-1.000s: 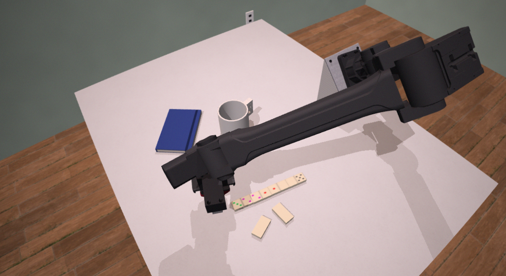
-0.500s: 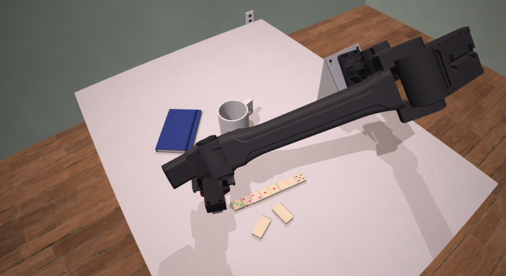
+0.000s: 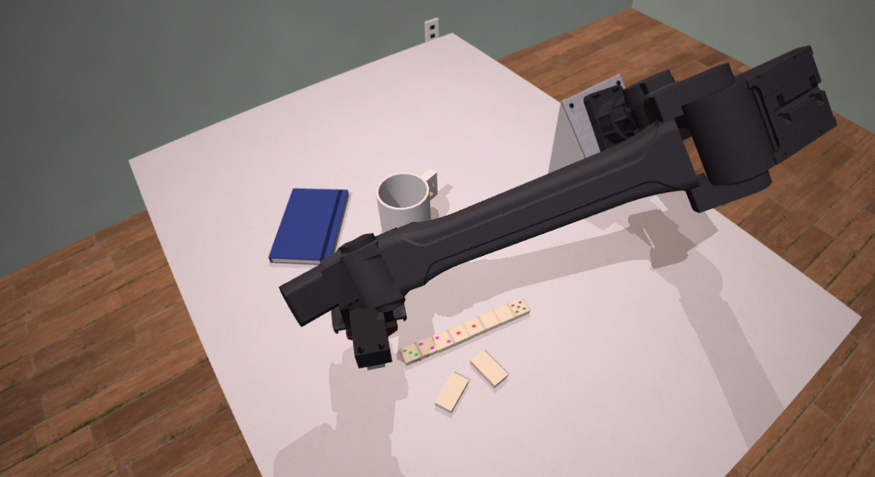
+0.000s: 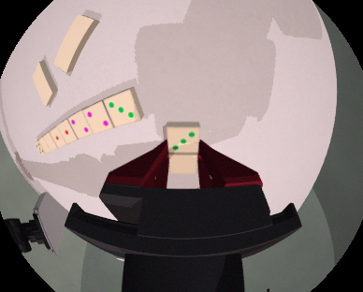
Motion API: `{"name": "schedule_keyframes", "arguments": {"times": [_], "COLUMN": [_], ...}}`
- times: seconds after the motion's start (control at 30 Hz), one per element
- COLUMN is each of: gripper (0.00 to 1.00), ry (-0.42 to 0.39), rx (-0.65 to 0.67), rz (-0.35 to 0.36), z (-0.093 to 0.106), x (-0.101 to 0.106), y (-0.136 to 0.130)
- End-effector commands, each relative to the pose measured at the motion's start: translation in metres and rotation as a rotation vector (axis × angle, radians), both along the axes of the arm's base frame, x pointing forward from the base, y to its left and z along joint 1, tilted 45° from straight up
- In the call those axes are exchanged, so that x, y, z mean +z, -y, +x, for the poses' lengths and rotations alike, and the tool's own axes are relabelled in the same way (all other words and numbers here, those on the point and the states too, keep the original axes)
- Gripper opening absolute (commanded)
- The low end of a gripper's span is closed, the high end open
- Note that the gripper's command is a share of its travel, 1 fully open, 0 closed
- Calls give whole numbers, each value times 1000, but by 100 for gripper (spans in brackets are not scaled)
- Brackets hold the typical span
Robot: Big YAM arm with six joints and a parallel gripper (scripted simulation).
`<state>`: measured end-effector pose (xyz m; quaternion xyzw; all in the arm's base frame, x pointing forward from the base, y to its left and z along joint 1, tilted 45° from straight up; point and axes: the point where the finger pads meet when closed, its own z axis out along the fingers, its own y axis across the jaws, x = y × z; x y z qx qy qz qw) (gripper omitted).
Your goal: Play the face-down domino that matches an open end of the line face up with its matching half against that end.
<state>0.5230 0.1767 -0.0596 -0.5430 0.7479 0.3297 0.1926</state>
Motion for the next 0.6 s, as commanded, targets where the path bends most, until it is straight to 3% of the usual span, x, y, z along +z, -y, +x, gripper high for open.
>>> {"name": "schedule_keyframes", "arguments": {"times": [0.0,0.3,0.33,0.57], "gripper": [22,22,22,22], "ry": [-8,-12,6,-6], "rx": [-24,-29,-8,-25], "rz": [2,2,1,2], "z": [3,3,3,5], "x": [-4,-6,5,13], "y": [10,11,6,27]}}
